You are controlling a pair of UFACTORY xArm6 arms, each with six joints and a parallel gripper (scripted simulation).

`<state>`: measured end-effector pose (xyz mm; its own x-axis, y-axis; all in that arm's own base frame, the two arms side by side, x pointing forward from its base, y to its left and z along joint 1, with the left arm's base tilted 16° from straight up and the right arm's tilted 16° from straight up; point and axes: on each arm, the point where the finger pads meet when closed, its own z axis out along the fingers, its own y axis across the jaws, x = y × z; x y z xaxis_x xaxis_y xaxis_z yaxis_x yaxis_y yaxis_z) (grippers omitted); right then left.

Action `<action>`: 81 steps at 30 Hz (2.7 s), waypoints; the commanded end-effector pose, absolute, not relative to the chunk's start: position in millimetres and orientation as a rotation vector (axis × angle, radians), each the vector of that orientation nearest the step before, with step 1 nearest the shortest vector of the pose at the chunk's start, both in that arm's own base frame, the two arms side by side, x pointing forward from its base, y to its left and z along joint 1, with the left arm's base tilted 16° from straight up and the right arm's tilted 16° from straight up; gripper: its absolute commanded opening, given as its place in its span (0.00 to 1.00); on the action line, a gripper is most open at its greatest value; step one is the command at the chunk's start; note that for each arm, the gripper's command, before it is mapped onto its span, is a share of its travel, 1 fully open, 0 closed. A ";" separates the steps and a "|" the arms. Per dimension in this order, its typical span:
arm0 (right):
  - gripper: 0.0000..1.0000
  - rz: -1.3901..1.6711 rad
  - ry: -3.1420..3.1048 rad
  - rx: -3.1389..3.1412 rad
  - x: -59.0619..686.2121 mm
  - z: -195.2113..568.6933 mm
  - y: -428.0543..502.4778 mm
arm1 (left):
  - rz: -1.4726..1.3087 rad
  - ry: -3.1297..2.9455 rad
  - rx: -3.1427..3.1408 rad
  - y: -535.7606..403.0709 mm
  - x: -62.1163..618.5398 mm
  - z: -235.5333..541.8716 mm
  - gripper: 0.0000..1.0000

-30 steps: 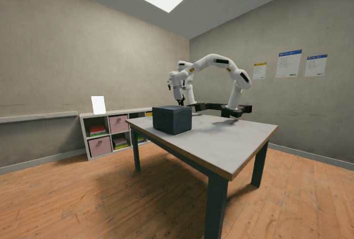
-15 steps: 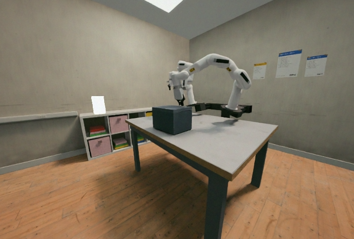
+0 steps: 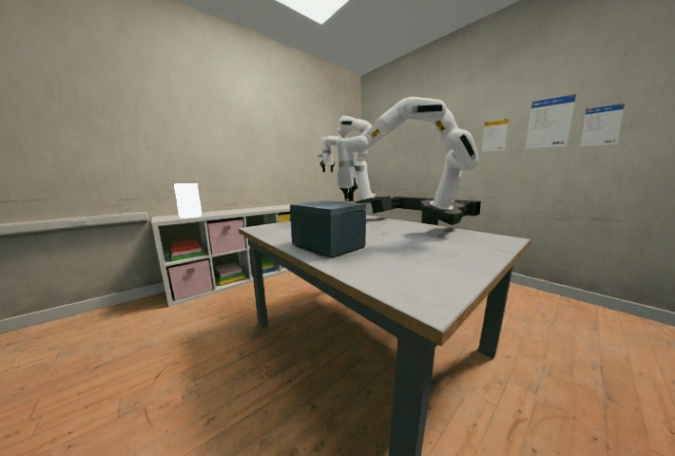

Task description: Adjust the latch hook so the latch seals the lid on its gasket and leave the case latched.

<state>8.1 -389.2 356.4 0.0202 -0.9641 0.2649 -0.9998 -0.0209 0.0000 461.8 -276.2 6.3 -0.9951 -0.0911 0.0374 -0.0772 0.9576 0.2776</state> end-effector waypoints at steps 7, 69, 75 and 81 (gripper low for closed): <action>1.00 0.288 -2.055 2.098 8.2 358.3 -389.7 | -0.429 -3.160 0.132 -277.1 456.7 7.8 0.24; 1.00 0.288 -2.055 2.098 8.2 358.3 -389.7 | -0.409 -3.112 0.842 -277.1 456.7 7.8 0.24; 1.00 0.288 -2.055 2.098 8.2 358.3 -389.7 | -0.403 -3.086 0.971 -277.1 456.7 7.9 0.24; 1.00 0.288 -2.055 2.098 8.2 358.3 -389.7 | -0.391 -3.030 1.185 -277.1 456.7 7.9 0.24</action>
